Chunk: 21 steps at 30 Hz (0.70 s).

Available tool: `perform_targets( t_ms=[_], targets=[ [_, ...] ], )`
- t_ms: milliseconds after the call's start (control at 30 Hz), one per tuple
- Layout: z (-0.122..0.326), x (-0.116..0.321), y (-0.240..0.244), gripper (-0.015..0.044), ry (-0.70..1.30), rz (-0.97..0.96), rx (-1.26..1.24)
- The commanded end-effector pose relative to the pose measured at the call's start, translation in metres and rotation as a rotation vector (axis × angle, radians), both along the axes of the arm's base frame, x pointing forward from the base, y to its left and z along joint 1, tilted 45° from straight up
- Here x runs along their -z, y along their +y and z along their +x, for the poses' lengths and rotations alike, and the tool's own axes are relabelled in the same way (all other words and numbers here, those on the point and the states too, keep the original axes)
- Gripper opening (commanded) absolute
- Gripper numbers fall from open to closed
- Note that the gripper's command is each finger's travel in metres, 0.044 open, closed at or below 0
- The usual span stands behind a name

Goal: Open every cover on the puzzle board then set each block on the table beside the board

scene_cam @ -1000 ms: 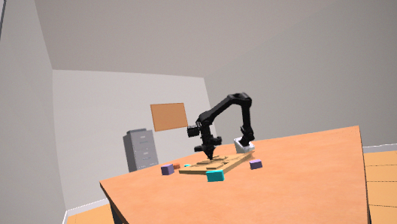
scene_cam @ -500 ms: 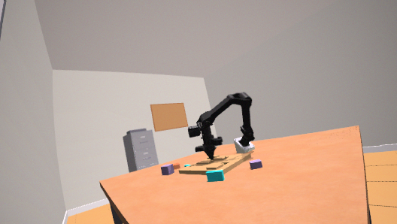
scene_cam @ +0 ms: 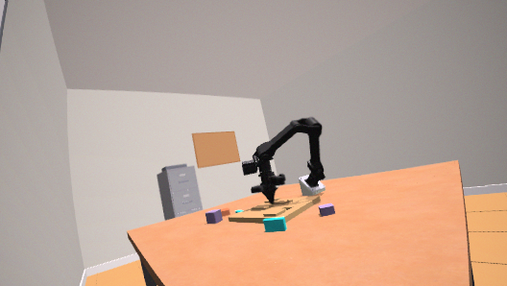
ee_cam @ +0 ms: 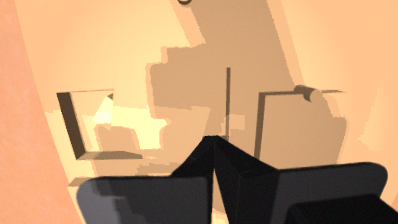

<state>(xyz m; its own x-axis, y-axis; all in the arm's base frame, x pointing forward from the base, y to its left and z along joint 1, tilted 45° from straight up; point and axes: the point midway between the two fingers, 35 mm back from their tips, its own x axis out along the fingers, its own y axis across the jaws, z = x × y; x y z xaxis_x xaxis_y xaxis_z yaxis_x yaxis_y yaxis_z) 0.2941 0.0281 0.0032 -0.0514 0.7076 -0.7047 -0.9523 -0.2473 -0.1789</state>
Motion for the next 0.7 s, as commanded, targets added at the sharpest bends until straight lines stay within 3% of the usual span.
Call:
perform_targets(
  t_ms=[0, 667],
  targets=[
    [-0.008, 0.002, -0.001, 0.0, 0.005, -0.003, -0.006],
    [-0.029, 0.005, -0.005, 0.0, 0.006, -0.003, -0.006]
  ],
)
